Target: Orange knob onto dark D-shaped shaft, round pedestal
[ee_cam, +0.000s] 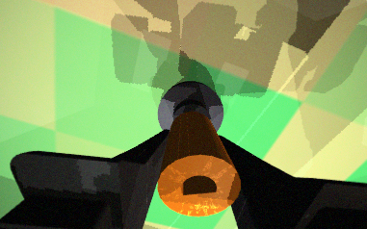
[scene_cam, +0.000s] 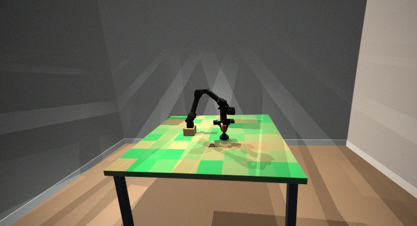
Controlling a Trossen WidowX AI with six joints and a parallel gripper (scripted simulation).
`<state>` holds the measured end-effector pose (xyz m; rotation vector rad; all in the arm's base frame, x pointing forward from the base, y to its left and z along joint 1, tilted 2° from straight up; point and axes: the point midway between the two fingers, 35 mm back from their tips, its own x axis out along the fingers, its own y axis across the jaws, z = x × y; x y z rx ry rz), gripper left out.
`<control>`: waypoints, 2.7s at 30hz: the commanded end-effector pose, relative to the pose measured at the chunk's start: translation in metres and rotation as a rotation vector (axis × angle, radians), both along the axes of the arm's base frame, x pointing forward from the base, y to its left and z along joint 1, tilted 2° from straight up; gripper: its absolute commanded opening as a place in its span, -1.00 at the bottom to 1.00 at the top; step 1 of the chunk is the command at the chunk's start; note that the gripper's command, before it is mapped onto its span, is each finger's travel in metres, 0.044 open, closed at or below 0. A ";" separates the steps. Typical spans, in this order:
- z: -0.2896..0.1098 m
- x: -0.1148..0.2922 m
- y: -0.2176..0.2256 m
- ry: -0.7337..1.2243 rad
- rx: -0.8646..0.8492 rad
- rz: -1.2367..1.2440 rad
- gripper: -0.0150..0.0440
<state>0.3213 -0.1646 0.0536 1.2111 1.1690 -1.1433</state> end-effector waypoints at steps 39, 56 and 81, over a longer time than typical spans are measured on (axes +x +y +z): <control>-0.002 0.000 0.000 -0.002 0.015 -0.238 -0.49; -0.004 0.000 0.000 -0.002 0.015 -0.238 -0.49; -0.003 0.000 0.000 -0.003 0.029 -0.447 -0.49</control>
